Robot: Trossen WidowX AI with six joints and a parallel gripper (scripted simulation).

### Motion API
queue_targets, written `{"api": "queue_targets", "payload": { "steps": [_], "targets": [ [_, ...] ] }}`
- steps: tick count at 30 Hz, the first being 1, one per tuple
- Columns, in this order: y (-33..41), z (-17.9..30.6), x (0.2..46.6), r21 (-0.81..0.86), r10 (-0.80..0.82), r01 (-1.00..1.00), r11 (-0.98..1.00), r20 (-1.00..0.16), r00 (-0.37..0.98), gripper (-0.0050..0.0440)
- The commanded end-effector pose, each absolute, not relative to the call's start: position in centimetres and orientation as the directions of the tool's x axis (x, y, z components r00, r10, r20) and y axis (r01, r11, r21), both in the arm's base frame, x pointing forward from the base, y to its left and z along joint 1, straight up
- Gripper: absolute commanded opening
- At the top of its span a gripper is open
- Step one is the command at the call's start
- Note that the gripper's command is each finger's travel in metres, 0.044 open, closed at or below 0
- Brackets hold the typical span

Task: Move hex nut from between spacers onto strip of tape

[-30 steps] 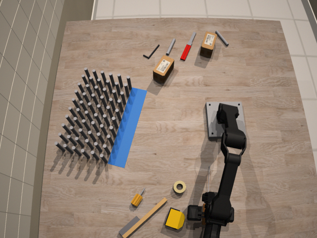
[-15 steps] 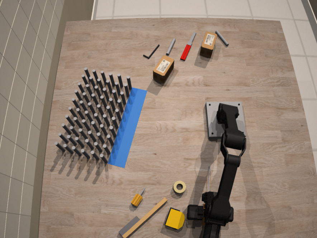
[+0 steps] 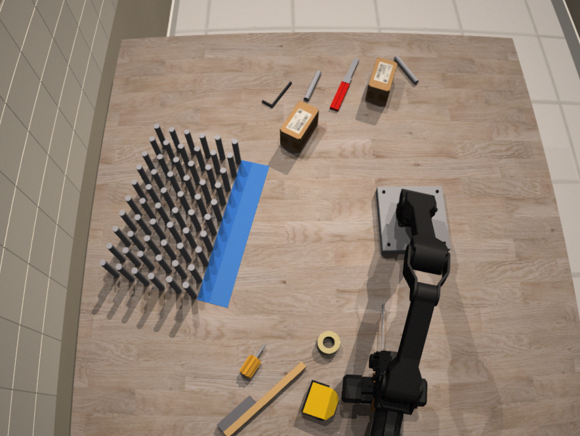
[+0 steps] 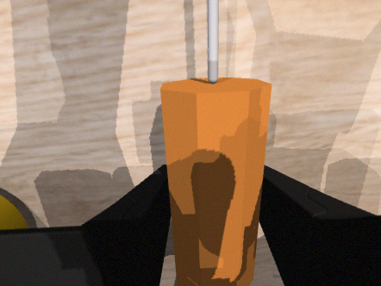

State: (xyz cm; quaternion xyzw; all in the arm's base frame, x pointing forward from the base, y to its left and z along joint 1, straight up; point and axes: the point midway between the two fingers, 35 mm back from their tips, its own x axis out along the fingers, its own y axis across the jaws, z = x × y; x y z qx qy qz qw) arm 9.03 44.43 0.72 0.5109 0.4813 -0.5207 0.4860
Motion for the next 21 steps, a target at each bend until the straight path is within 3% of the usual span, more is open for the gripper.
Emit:
{"api": "queue_targets", "payload": {
  "steps": [1,8,15,21],
  "targets": [
    [45.5,4.7,9.4,0.007,0.064,0.997,-0.074,-0.998,0.011,0.0],
    [45.3,8.5,9.3,0.007,0.065,0.998,-0.068,-0.998,0.012,-0.0003],
    [45.2,8.6,9.3,0.005,0.048,0.998,-0.066,-0.999,0.008,-0.0005],
    [45.2,8.6,9.3,0.01,0.048,1.0,0.022,-0.999,0.009,-0.005]
  ]
}}
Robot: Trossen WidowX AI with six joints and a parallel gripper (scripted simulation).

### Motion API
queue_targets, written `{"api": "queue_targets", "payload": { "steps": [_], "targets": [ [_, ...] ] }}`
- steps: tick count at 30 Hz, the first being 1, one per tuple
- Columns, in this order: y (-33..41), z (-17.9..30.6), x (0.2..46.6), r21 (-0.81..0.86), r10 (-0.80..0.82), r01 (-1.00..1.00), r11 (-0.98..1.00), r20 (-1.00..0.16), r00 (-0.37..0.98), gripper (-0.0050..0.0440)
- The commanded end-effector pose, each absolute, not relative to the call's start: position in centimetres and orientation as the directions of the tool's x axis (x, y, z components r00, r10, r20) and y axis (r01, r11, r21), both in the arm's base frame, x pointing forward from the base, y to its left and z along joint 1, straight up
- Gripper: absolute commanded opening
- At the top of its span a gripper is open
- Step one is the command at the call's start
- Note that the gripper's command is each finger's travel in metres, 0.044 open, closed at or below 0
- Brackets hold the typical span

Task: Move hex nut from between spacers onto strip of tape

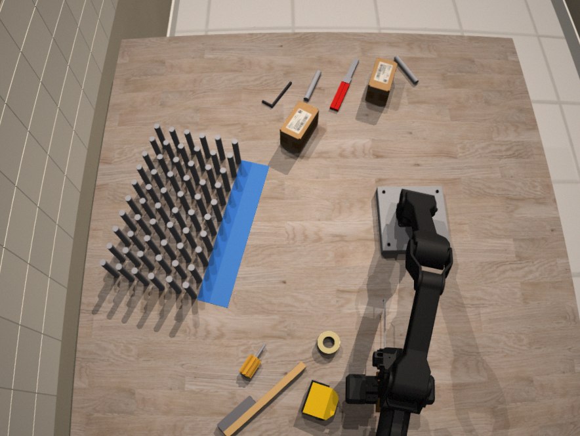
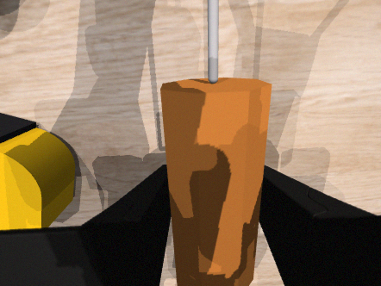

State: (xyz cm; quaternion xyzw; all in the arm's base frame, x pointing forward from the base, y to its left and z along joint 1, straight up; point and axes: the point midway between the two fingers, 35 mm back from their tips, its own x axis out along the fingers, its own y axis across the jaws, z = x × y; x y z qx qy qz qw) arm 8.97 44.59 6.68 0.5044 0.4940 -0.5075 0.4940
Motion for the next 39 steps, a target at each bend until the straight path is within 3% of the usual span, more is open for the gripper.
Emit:
{"api": "queue_targets", "payload": {
  "steps": [1,23,39],
  "targets": [
    [45.16,8.64,9.27,0.011,0.048,0.999,0.052,-0.999,0.009,-0.005],
    [44.96,8.32,9.17,0.031,0.038,0.778,0.627,-0.999,0.009,-0.005],
    [44.97,8.31,9.11,0.039,0.038,0.361,0.932,-0.999,0.01,-0.005]
  ]
}}
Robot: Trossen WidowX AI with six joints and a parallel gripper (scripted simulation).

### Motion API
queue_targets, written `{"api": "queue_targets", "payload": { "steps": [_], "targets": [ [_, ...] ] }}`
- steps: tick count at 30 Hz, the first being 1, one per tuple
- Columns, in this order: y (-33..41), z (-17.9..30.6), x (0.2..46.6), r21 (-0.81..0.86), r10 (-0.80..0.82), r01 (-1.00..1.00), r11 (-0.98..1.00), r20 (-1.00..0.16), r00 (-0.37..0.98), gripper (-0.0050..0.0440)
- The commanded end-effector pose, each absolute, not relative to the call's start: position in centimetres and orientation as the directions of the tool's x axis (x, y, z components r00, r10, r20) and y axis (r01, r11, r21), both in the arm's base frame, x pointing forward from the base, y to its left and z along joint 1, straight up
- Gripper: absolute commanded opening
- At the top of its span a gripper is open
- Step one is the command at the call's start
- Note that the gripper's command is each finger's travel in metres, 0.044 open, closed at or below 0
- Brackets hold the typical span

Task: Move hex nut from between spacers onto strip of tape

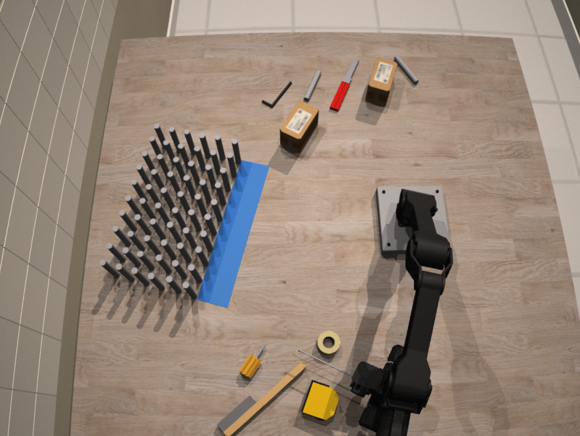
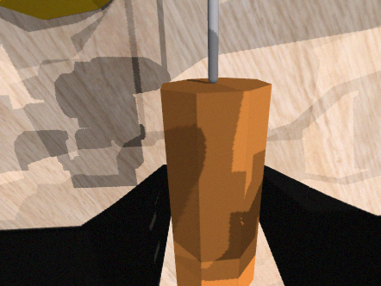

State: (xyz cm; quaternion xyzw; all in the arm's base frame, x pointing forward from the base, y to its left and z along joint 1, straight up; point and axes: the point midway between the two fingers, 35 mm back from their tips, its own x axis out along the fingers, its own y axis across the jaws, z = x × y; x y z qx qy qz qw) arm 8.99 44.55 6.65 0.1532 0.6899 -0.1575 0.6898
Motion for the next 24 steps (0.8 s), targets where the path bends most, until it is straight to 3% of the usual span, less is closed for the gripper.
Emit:
{"api": "queue_targets", "payload": {
  "steps": [1,12,24],
  "targets": [
    [44.97,8.31,9.11,0.039,0.038,0.361,0.932,-0.999,0.01,-0.005],
    [44.89,8.22,9.09,0.035,0.035,-0.013,0.999,-0.999,0.01,-0.005],
    [44.83,8.12,9.06,0.026,0.032,-0.353,0.935,-0.999,0.01,-0.005]
  ]
}}
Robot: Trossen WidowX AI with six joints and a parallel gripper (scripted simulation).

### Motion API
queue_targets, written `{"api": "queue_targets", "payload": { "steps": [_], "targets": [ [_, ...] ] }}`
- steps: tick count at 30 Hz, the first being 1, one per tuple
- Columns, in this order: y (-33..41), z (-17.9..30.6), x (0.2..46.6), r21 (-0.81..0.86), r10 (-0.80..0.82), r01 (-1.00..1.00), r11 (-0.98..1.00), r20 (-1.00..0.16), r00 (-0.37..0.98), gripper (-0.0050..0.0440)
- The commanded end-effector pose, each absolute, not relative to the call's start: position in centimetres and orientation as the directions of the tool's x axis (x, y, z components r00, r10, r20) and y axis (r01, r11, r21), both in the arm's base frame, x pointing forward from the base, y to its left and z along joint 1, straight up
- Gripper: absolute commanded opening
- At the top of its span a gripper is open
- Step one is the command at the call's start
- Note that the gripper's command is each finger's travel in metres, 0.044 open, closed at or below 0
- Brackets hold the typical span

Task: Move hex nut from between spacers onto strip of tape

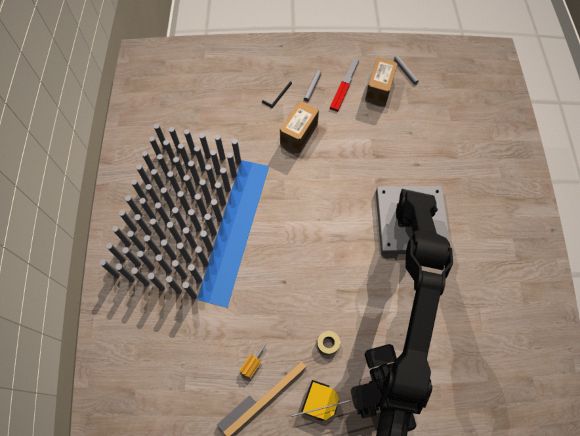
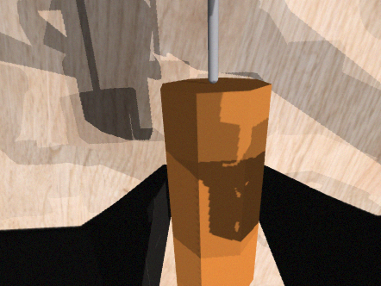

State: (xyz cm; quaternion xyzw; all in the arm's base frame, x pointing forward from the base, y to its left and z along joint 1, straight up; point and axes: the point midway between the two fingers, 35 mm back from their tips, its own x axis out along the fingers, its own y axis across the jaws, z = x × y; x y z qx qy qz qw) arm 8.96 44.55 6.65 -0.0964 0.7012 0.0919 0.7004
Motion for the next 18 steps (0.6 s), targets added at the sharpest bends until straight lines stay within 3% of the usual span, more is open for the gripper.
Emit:
{"api": "queue_targets", "payload": {
  "steps": [1,18],
  "targets": [
    [44.82,8.11,9.06,0.025,0.031,-0.385,0.923,-0.999,0.01,-0.005],
    [44.76,8.02,9.03,0.009,0.028,-0.793,0.609,-1.0,0.011,-0.005]
  ]
}}
